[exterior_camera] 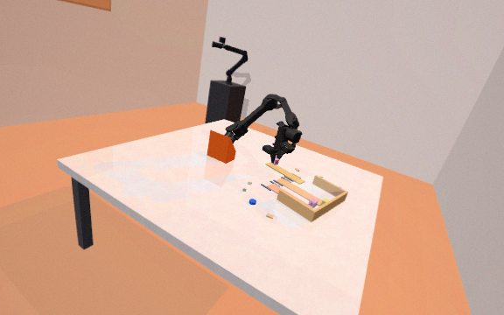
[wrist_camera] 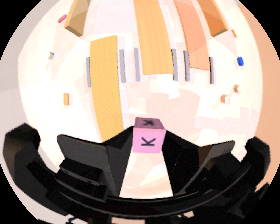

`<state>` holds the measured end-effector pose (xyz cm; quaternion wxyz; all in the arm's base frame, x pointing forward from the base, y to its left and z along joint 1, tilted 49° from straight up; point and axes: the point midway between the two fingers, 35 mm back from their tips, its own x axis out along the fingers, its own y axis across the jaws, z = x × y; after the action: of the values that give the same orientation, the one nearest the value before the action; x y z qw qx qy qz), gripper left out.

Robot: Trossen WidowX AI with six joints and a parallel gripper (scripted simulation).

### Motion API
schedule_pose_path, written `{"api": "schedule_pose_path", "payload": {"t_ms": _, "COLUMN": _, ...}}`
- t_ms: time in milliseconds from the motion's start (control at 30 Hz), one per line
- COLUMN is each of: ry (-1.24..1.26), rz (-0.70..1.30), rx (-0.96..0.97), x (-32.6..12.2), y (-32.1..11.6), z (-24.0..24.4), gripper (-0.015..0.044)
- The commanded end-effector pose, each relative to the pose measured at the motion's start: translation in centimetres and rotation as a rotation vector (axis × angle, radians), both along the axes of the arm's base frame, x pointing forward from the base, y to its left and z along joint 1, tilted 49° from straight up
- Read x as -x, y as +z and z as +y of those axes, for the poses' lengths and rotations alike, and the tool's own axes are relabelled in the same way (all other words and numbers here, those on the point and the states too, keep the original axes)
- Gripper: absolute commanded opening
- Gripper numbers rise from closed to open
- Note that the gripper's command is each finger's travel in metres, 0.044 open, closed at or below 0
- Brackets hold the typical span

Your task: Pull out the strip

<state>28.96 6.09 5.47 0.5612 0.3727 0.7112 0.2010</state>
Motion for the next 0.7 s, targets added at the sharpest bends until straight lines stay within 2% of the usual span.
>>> {"api": "schedule_pose_path", "payload": {"t_ms": 0, "ry": -0.003, "rz": -0.019, "rx": 0.005, "x": -0.36, "y": 1.50, "z": -1.62, "gripper": 0.0000}}
{"api": "schedule_pose_path", "payload": {"t_ms": 667, "ry": -0.003, "rz": -0.019, "rx": 0.005, "x": -0.37, "y": 1.77, "z": -1.92, "gripper": 0.0000}}
